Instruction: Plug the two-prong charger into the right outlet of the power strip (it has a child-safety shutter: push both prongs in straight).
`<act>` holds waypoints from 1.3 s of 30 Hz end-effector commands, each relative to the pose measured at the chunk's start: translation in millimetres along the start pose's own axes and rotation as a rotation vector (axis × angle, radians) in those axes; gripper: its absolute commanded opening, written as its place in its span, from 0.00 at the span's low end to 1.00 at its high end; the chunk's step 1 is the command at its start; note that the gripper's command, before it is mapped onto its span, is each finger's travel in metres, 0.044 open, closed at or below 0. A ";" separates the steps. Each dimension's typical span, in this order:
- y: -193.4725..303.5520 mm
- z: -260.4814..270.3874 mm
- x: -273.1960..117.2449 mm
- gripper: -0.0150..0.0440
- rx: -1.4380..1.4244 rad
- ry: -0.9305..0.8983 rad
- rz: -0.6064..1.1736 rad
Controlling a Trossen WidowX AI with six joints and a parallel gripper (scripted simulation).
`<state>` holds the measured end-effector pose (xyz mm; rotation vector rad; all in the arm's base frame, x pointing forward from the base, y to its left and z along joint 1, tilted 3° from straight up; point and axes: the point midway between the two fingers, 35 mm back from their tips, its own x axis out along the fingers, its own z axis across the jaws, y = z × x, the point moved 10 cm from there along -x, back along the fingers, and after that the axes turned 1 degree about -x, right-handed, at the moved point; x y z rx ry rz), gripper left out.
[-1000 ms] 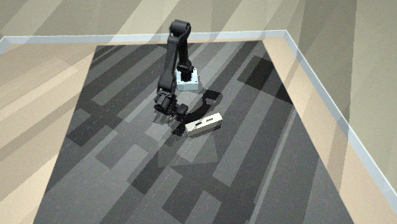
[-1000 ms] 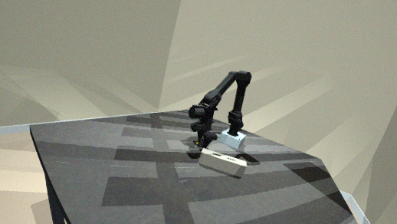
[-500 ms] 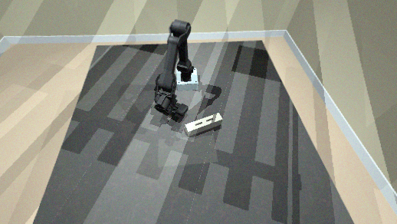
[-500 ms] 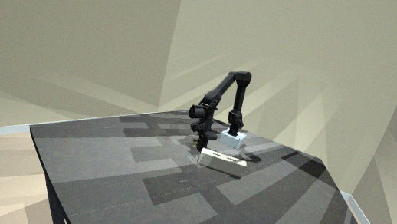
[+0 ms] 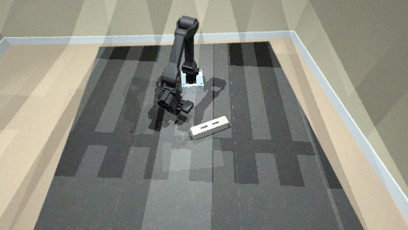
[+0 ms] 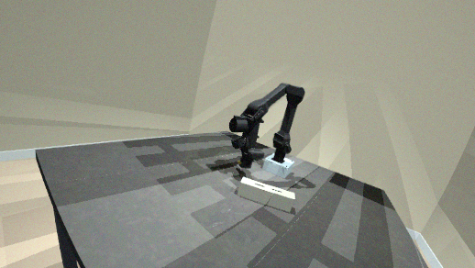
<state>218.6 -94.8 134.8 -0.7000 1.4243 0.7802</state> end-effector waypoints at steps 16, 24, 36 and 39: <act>9.2 19.3 -2.1 0.25 -0.191 0.006 -0.012; 13.8 31.8 4.3 0.25 -0.310 0.014 -0.013; 22.2 49.8 13.9 0.25 -0.490 0.026 -0.015; 24.6 54.1 16.3 0.25 -0.535 0.028 -0.016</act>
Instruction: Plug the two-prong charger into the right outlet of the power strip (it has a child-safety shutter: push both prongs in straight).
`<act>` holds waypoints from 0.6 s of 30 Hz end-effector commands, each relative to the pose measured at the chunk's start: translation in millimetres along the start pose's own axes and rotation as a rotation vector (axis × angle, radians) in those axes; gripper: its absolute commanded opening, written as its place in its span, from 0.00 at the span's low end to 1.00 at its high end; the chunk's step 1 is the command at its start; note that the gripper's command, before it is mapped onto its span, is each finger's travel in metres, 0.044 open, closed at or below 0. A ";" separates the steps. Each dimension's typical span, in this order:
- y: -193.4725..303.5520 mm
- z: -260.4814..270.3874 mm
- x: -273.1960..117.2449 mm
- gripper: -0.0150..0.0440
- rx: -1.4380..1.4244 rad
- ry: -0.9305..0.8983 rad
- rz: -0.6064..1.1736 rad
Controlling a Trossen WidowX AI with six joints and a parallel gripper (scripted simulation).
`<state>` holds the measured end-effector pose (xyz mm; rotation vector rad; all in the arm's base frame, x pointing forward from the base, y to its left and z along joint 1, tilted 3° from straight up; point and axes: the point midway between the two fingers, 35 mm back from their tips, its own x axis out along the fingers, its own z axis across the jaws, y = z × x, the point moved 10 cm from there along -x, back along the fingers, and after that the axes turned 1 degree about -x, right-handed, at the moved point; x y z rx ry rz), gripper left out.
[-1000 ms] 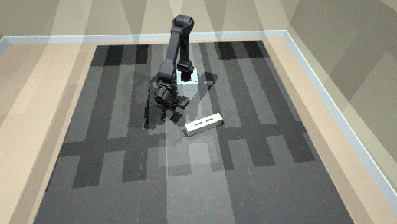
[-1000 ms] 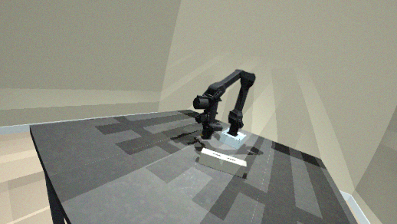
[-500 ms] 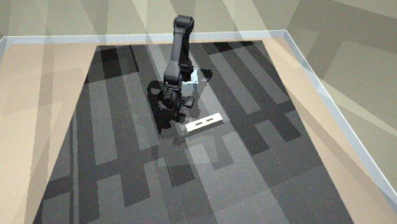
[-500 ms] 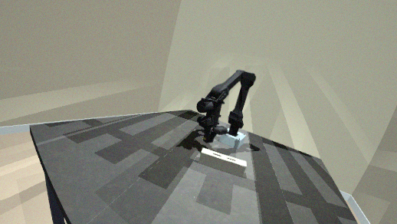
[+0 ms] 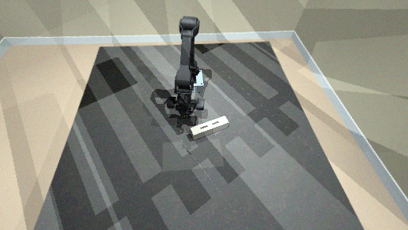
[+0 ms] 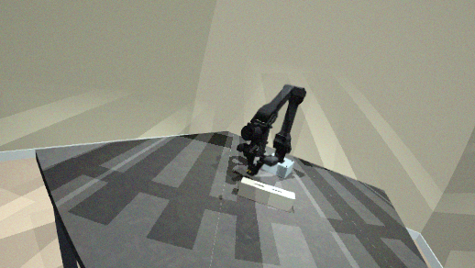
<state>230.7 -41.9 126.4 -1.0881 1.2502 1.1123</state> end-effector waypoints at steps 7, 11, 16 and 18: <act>2.8 17.5 10.4 0.25 -0.162 0.013 0.010; 3.6 24.1 13.3 0.25 -0.222 0.016 0.009; 5.0 32.3 17.0 0.25 -0.296 0.020 0.009; 5.7 35.6 18.4 0.25 -0.326 0.021 0.009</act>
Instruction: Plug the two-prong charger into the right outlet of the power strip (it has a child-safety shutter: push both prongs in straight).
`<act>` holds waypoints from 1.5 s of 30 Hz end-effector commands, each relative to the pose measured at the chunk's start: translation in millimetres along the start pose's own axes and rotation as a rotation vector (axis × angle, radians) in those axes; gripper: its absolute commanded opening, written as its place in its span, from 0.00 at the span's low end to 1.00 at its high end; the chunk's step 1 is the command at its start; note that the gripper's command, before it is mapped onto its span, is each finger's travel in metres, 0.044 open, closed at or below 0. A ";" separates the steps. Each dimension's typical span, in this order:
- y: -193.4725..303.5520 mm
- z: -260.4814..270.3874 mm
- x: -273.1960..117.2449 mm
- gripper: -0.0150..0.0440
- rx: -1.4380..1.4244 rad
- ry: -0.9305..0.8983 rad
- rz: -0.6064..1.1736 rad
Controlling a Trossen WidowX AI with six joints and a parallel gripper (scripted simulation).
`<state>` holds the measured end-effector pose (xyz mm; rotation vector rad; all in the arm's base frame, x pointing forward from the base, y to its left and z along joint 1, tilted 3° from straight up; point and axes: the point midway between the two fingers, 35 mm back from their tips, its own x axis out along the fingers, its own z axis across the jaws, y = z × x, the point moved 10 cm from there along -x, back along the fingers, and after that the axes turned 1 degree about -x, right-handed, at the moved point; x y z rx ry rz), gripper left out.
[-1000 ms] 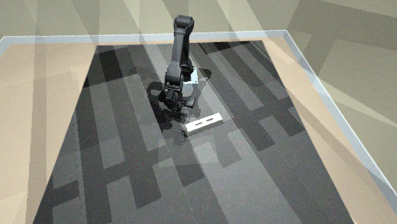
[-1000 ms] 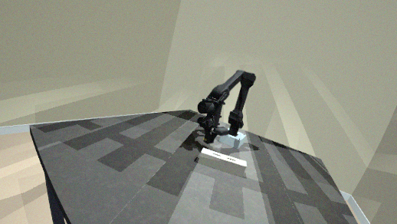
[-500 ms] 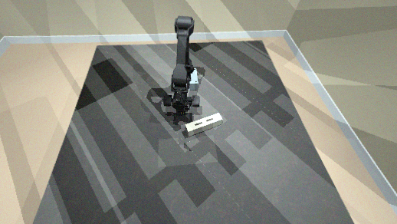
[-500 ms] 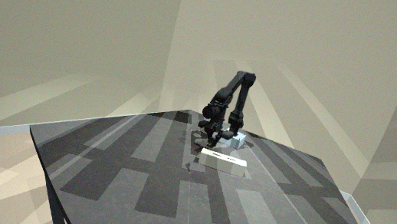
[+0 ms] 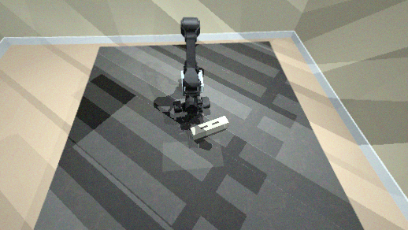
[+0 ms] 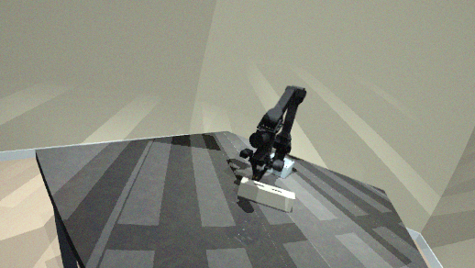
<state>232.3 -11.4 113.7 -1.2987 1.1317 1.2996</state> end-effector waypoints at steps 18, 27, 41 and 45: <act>-12.4 18.9 7.6 0.25 -0.150 0.010 0.009; -23.8 22.9 7.3 0.25 -0.166 0.011 0.008; -41.4 29.3 7.6 0.25 -0.190 0.012 0.007; -46.1 30.8 7.8 0.25 -0.196 0.012 0.006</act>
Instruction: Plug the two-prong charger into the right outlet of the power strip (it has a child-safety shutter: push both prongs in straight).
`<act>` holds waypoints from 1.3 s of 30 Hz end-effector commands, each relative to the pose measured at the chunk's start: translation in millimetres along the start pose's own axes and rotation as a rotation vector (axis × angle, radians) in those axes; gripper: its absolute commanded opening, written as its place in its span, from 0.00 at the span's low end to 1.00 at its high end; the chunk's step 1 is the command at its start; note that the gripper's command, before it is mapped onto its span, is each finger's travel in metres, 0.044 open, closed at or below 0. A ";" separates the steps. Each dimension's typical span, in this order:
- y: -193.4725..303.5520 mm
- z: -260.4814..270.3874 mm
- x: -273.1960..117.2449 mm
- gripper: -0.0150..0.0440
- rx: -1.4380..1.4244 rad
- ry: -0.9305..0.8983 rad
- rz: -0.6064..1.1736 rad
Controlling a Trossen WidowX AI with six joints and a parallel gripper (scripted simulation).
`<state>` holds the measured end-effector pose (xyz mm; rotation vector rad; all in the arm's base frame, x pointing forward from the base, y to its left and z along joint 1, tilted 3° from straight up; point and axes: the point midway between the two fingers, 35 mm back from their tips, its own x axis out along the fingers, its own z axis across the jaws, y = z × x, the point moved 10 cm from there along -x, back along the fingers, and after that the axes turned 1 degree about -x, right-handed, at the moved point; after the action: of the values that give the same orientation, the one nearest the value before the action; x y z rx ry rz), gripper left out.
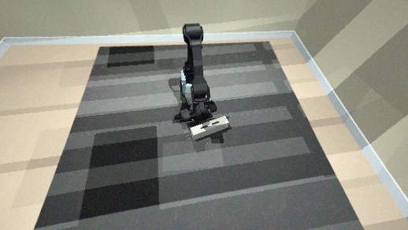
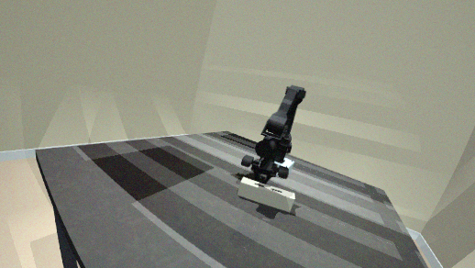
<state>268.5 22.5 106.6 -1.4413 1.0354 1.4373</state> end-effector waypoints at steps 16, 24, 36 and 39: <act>-8.5 0.0 -0.2 0.25 -0.007 0.006 0.001; -8.6 -0.3 -0.4 0.25 -0.007 0.006 0.001; -10.7 -0.7 -0.7 0.25 -0.007 0.006 0.000; -11.1 -0.7 -0.8 0.25 -0.007 0.006 0.000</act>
<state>277.5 25.5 106.6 -1.4468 1.0320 1.4435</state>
